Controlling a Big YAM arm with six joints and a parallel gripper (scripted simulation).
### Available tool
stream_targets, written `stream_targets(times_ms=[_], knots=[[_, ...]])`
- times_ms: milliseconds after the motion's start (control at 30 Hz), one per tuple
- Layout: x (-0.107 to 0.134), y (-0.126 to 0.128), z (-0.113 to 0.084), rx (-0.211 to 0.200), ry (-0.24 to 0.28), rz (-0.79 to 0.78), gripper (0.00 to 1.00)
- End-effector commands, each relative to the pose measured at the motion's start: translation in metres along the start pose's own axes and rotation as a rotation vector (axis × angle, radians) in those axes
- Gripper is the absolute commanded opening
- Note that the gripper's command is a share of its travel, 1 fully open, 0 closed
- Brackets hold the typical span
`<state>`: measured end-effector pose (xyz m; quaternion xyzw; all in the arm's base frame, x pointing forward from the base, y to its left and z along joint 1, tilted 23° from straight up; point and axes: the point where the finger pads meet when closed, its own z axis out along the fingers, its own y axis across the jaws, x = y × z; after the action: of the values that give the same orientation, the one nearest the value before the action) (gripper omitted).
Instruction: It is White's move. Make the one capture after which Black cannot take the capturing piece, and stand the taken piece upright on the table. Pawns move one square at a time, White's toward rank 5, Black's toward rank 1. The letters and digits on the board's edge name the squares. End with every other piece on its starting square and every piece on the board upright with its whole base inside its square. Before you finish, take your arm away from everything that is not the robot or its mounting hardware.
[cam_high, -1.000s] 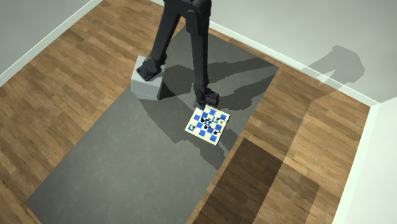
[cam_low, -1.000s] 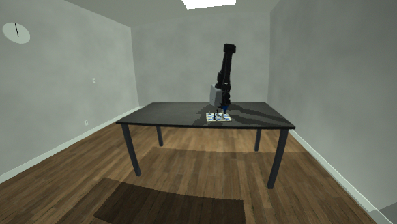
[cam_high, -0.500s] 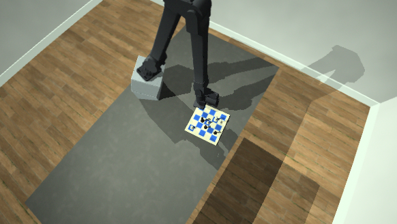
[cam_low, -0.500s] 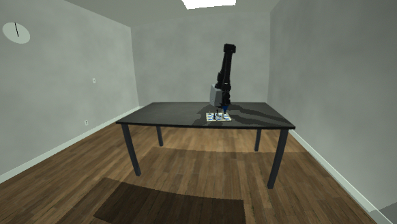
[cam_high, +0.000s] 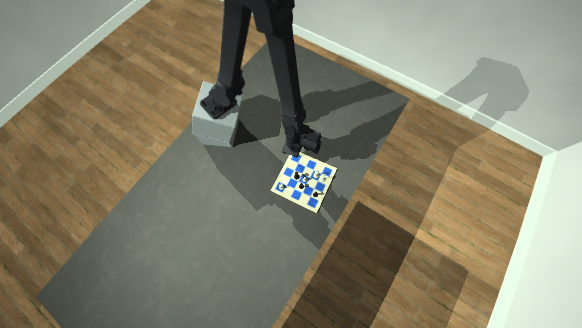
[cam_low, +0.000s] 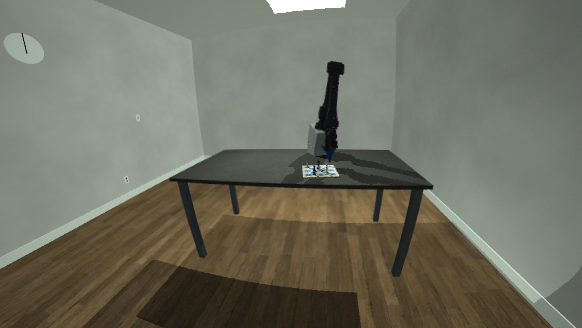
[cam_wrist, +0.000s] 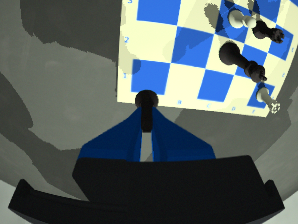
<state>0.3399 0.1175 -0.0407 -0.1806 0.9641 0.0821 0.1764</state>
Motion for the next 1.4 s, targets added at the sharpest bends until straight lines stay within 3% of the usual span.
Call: stream_targets(times_ms=[0, 100, 233, 367, 400, 567, 733, 867, 933, 1067, 1100, 1233, 1300, 1367], knots=[[-0.008, -0.003, -0.035, 0.004, -0.032, -0.005, 0.00], [-0.023, -0.004, -0.059, 0.007, -0.058, -0.009, 0.00], [-0.024, -0.004, -0.077, 0.007, -0.062, -0.009, 0.00], [-0.021, -0.003, -0.079, 0.006, -0.056, -0.011, 0.00], [-0.015, -0.001, -0.070, 0.000, -0.024, -0.014, 0.00], [-0.019, -0.001, -0.074, 0.003, -0.045, -0.012, 0.00], [-0.023, -0.011, -0.072, 0.005, -0.034, 0.002, 0.00], [-0.037, -0.058, -0.070, 0.010, -0.024, 0.057, 0.00], [-0.037, -0.058, -0.070, 0.010, -0.024, 0.057, 0.00], [-0.044, -0.143, -0.068, 0.012, -0.022, 0.151, 0.00], [-0.045, -0.146, -0.068, 0.012, -0.022, 0.151, 0.00], [-0.036, -0.218, -0.069, 0.012, -0.034, 0.223, 0.00], [-0.033, -0.232, -0.070, 0.012, -0.038, 0.237, 0.00], [-0.037, -0.227, -0.067, 0.005, -0.036, 0.221, 0.00]])
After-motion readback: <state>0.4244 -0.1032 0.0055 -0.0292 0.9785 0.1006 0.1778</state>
